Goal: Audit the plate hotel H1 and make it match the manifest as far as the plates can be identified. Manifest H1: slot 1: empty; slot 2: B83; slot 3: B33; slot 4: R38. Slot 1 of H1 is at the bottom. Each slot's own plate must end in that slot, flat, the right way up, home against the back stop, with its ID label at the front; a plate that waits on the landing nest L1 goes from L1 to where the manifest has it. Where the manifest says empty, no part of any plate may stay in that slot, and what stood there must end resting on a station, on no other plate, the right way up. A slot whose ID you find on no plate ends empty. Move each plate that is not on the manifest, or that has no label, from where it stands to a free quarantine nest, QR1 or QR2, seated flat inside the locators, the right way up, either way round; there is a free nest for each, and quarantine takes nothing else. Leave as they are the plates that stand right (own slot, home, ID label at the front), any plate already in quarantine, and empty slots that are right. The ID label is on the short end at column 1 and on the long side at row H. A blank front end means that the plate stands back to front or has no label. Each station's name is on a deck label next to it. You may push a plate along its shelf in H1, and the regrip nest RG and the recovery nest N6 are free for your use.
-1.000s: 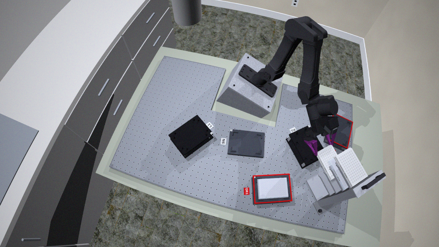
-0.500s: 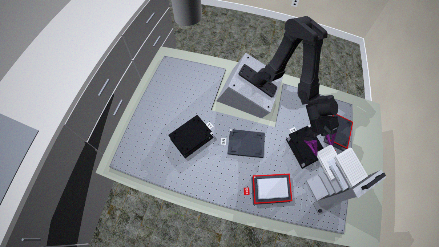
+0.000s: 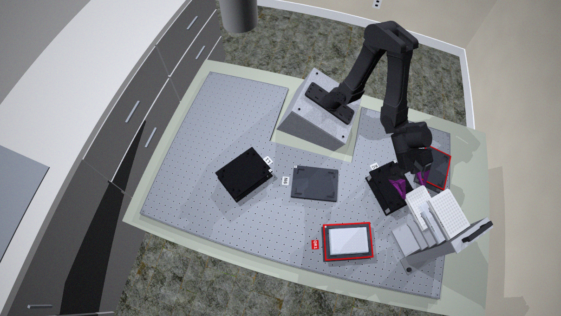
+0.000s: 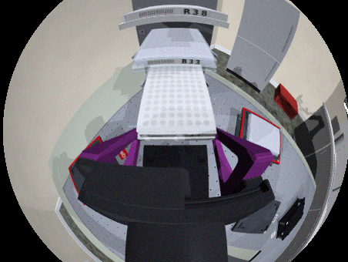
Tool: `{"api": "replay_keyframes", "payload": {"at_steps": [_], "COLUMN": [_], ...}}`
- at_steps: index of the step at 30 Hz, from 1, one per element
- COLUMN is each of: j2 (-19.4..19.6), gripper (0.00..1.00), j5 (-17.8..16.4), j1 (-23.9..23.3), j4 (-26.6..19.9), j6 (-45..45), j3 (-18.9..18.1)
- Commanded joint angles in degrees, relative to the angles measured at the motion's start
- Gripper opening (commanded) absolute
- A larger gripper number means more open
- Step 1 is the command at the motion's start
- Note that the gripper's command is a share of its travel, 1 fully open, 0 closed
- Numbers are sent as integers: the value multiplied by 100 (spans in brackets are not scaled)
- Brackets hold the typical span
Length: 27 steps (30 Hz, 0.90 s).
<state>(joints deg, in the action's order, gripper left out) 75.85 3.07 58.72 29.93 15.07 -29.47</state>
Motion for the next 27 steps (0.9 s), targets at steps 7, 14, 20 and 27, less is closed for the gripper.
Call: {"api": "replay_keyframes", "payload": {"at_steps": [7, 14, 20, 27], "j2": [74, 85, 94, -10], "gripper": [86, 86, 86, 86], "j5": [51, 56, 58, 61], "j1": [-55, -47, -40, -31], "j4": [225, 239, 251, 266], "j6": [-42, -41, -39, -37], "j3": [-206, -203, -201, -194]}}
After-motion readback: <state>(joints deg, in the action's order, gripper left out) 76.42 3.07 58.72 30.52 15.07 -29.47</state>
